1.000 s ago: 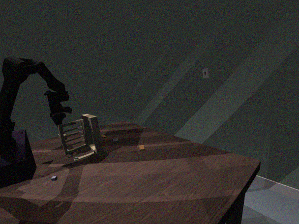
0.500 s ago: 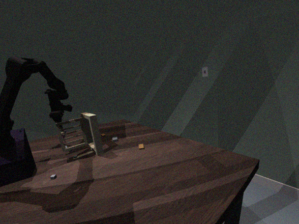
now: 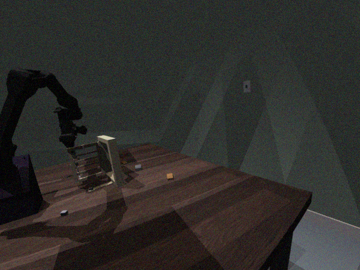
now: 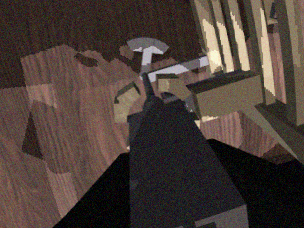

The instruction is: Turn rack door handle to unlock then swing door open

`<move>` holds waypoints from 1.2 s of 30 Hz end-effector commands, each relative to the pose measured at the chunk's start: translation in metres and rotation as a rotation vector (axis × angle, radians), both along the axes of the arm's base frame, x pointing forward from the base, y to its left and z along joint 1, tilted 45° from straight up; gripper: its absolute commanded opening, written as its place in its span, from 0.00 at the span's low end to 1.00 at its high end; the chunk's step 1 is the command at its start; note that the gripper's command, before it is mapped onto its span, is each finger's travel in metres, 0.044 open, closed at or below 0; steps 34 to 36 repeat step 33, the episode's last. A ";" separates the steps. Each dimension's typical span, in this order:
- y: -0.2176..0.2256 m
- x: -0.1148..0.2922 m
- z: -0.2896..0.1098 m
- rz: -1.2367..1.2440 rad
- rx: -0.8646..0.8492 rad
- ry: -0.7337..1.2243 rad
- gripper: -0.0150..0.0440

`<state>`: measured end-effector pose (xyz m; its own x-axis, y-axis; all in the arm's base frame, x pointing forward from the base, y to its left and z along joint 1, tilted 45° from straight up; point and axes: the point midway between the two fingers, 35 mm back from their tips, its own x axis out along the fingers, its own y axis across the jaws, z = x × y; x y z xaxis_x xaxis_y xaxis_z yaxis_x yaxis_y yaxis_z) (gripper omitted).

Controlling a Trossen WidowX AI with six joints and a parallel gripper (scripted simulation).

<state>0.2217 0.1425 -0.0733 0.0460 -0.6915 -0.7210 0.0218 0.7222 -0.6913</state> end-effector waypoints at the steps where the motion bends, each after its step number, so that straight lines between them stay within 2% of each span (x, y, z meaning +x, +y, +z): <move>1: 0.000 0.000 0.000 -0.007 -0.001 -0.005 0.64; 4: 0.000 0.000 0.000 -0.007 -0.001 -0.005 0.75; 36: 0.031 0.000 0.030 -0.006 0.001 -0.005 0.75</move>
